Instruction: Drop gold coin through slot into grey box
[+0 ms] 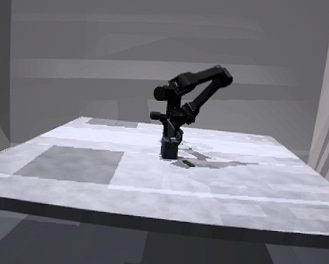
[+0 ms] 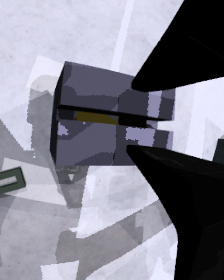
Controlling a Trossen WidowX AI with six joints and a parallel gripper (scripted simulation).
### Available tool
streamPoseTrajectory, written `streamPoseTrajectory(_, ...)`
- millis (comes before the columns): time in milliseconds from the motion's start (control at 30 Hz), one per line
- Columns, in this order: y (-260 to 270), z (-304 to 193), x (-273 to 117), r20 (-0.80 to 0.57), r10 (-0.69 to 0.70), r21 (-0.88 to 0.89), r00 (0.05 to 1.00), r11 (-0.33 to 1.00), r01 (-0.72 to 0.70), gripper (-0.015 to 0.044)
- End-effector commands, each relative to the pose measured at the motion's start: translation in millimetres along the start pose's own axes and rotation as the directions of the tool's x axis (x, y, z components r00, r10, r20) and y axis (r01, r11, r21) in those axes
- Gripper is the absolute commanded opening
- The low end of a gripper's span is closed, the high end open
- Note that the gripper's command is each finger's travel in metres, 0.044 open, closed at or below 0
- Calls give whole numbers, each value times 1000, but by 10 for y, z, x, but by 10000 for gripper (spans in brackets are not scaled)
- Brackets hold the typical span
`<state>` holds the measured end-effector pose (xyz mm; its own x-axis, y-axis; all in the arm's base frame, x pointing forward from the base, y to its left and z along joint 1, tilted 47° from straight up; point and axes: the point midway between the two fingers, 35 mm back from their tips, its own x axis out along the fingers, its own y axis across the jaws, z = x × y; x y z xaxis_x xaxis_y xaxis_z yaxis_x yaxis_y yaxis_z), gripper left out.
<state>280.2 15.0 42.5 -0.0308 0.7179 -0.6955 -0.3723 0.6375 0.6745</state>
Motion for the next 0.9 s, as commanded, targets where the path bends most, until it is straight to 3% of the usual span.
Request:
streamPoseTrajectory(0,0,2,-10,0,0,-1,1000,1000,0,187)
streamPoseTrajectory(333,2,-13,-390,-1,1,5,1000,1000,-1,440)
streamPoseTrajectory(433,21,-34,-597,0,7,6,1000,1000,-7,440)
streamPoseTrajectory(867,21,-34,-597,0,7,6,1000,1000,-7,440)
